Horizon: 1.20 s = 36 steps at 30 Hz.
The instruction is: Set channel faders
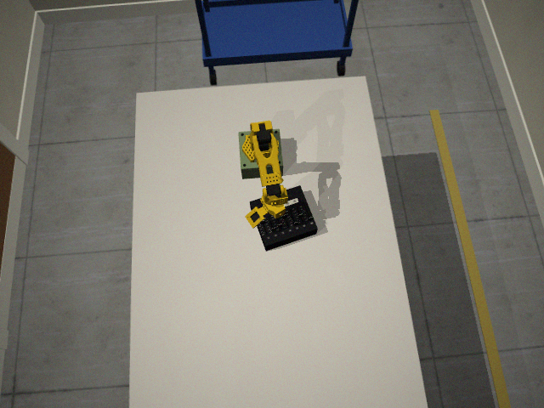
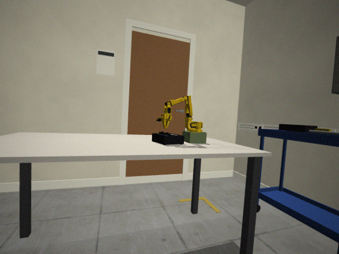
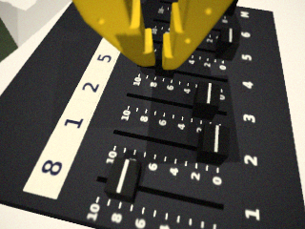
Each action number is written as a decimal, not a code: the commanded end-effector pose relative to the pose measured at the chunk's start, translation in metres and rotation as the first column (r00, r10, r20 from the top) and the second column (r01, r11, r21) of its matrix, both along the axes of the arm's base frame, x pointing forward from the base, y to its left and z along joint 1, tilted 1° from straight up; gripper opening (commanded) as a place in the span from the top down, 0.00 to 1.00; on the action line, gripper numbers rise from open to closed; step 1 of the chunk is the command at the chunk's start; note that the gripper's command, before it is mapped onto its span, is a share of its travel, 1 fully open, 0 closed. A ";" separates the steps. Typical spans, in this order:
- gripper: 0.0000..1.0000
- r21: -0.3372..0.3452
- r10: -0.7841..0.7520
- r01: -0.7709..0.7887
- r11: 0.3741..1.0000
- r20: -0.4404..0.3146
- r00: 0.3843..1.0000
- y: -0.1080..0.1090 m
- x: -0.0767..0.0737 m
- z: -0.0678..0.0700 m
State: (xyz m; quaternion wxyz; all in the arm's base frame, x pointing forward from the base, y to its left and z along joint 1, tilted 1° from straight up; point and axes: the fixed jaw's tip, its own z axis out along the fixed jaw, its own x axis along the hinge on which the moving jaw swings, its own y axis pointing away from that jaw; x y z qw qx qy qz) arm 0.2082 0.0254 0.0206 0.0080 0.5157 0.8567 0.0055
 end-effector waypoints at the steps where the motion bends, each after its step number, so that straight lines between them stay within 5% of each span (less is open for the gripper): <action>1: 1.00 0.000 0.020 -0.020 1.000 -0.007 1.000 0.005 -0.007 0.004; 11: 1.00 0.000 0.107 -0.107 0.994 -0.007 0.994 0.019 -0.026 0.014; 36: 1.00 0.000 0.145 -0.145 0.989 -0.007 0.989 0.024 -0.036 0.010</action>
